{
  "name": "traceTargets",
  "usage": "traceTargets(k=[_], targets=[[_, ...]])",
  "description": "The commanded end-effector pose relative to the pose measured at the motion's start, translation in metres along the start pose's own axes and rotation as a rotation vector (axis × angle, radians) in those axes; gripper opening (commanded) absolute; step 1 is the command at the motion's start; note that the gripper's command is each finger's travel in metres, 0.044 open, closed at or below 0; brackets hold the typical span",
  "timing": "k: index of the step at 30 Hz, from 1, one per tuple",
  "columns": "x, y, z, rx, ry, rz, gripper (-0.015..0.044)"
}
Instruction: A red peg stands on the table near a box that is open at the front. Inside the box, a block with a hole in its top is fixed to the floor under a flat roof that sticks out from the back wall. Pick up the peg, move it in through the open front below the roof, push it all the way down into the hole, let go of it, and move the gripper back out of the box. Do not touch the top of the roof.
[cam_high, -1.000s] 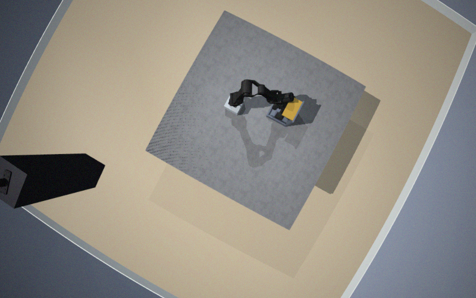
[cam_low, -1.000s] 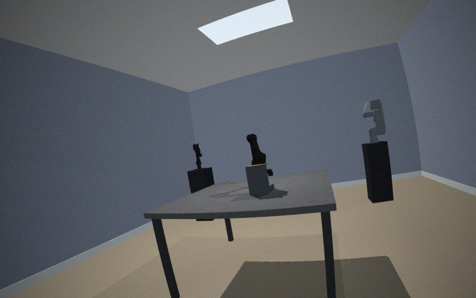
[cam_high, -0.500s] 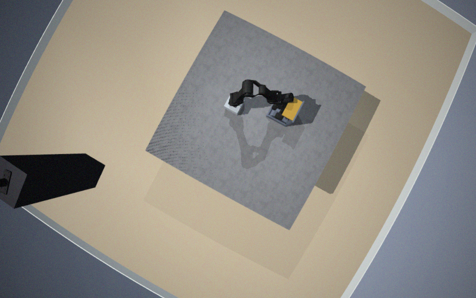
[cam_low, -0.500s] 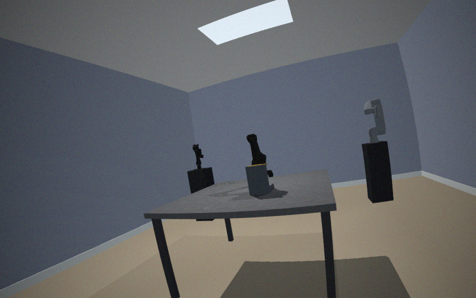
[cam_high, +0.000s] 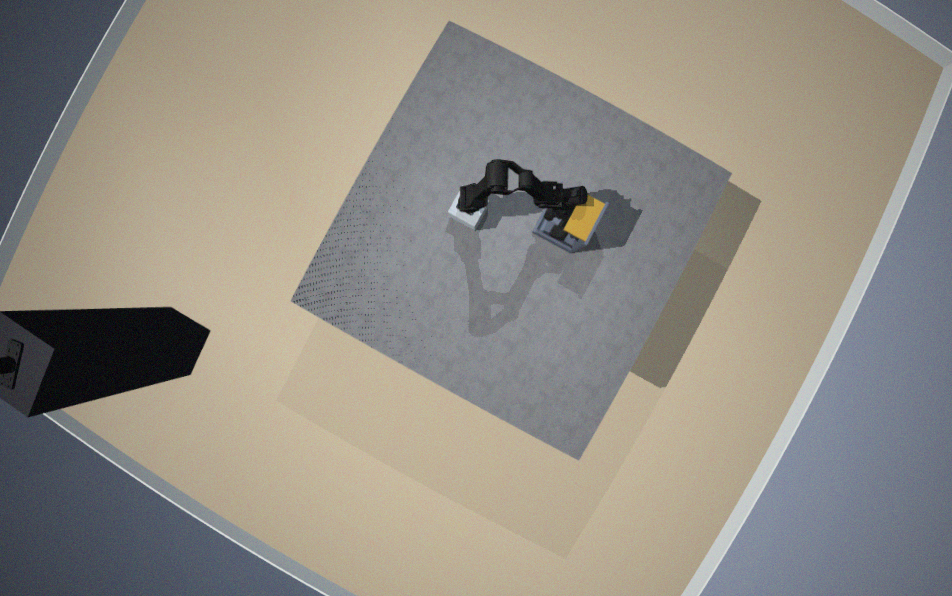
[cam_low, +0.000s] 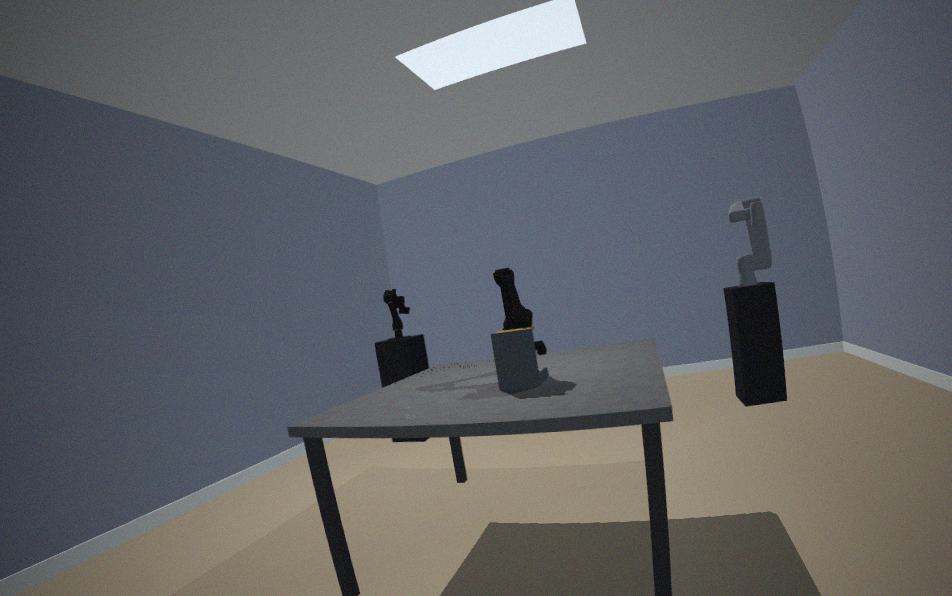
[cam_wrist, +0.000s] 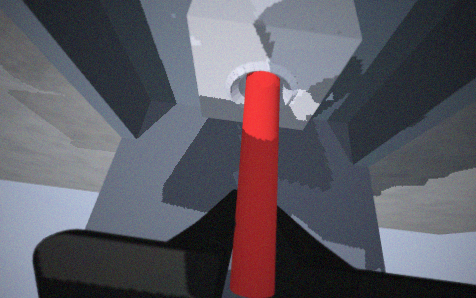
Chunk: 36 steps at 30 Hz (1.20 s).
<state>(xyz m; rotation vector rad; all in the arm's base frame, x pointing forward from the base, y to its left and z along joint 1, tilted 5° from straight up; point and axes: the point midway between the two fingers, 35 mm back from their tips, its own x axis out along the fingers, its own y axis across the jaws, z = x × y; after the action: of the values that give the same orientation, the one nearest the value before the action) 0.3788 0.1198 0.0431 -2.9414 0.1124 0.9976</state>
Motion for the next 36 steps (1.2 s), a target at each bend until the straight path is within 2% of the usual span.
traceTargets(k=[1,36], targets=[[0.003,0.0015,0.011,-0.012,-0.026,0.002,0.0],[0.0066,0.0015,0.015,-0.012,-0.026,0.002,0.0]])
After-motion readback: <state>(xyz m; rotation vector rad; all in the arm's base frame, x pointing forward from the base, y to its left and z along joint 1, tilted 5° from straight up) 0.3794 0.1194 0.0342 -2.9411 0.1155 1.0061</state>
